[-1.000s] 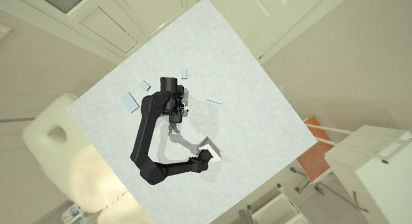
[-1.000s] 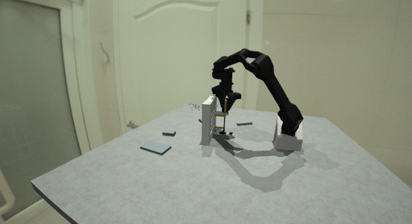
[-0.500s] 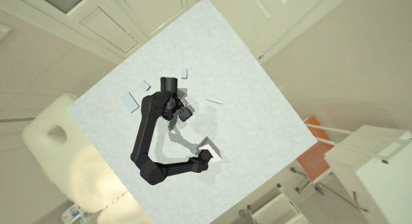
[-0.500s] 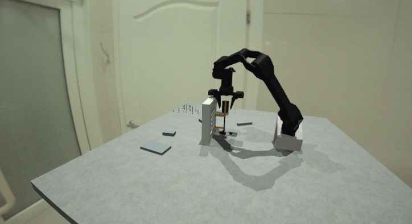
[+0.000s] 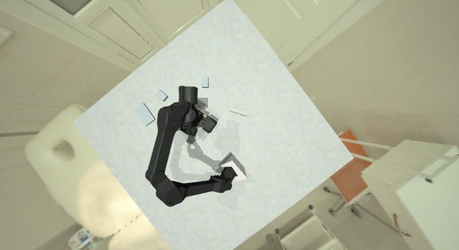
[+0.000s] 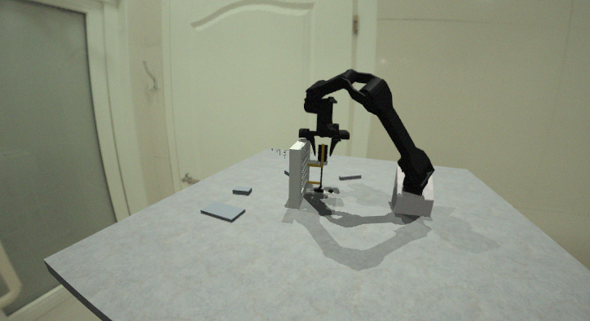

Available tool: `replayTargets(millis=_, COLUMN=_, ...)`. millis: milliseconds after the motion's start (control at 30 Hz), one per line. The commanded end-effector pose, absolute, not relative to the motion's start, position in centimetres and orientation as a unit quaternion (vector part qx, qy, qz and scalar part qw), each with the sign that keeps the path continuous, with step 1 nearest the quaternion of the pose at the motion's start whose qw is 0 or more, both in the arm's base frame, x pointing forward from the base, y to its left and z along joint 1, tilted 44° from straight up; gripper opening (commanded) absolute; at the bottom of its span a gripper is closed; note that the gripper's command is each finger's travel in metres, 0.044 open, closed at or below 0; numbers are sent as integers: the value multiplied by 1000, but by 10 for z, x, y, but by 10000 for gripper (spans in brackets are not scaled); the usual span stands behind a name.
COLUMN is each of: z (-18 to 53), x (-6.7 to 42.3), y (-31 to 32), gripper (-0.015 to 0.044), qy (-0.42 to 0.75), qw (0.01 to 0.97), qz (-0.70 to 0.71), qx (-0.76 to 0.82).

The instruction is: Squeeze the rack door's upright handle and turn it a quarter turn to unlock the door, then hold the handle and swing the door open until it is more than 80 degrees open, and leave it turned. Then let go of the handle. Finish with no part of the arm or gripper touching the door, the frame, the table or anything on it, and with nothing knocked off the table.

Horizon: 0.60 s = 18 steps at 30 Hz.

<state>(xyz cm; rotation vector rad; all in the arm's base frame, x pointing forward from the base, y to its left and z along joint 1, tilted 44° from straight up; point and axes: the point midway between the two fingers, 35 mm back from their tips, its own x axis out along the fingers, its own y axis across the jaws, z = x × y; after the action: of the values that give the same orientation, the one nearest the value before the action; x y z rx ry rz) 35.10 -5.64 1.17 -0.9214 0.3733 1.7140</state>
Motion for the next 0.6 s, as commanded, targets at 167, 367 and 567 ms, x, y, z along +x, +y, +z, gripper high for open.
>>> replayTargets(millis=167, z=12, x=351, y=-54, gripper=215, qy=153, qw=545, qz=726, qx=-391)
replayTargets(millis=367, z=12, x=351, y=-54, gripper=175, qy=153, qw=545, qz=726, qx=-391)
replayTargets(millis=567, z=12, x=351, y=-54, gripper=135, qy=153, qw=545, qz=726, qx=-391)
